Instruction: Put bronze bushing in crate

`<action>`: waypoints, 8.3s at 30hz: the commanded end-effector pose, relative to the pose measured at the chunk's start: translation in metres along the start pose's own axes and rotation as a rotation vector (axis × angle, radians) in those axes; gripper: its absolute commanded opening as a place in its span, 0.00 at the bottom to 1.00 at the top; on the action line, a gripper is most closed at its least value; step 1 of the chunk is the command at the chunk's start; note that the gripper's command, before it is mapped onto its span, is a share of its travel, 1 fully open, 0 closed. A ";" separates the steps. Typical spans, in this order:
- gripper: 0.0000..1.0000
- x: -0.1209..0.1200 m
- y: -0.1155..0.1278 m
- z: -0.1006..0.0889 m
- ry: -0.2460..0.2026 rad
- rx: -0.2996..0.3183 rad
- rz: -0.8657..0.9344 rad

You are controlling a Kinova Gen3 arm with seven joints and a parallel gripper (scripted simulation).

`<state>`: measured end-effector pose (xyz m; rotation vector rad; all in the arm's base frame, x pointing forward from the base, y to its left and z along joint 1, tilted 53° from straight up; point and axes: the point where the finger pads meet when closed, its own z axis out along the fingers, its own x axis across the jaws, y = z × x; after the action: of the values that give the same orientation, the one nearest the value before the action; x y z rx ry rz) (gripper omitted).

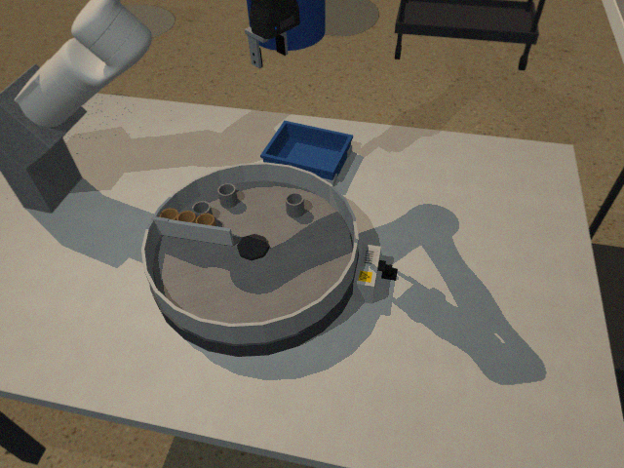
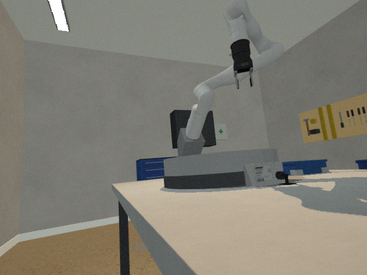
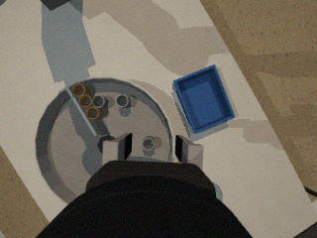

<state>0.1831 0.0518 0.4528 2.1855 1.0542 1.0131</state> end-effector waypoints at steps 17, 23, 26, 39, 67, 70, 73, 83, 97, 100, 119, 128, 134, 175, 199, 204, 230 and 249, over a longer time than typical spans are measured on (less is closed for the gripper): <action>1.00 0.008 -0.010 0.000 -0.006 0.011 -0.063; 1.00 -0.020 -0.016 0.021 -0.006 0.011 -0.063; 1.00 -0.039 -0.021 0.034 -0.006 0.011 -0.063; 1.00 -0.058 -0.025 0.048 -0.007 0.010 -0.064; 1.00 -0.134 -0.043 0.103 -0.008 0.009 -0.065; 1.00 -0.134 -0.043 0.103 -0.008 0.009 -0.065; 1.00 -0.153 -0.047 0.116 -0.010 0.007 -0.067; 1.00 -0.182 -0.053 0.137 -0.010 0.007 -0.067; 1.00 -0.182 -0.054 0.137 -0.007 0.011 -0.063; 1.00 -0.182 -0.054 0.137 -0.007 0.011 -0.063; 1.00 -0.182 -0.054 0.137 -0.007 0.011 -0.063; 1.00 -0.182 -0.054 0.137 -0.007 0.011 -0.063; 1.00 -0.182 -0.054 0.137 -0.007 0.011 -0.063; 1.00 -0.179 -0.054 0.137 -0.004 0.105 -0.073; 1.00 -0.179 -0.054 0.137 -0.004 0.105 -0.073; 1.00 -0.179 -0.054 0.137 -0.004 0.105 -0.073; 1.00 -0.179 -0.054 0.137 -0.004 0.105 -0.073; 1.00 -0.179 -0.054 0.137 -0.004 0.105 -0.073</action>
<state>0.1930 -0.0791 0.2619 2.2137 1.2010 0.9406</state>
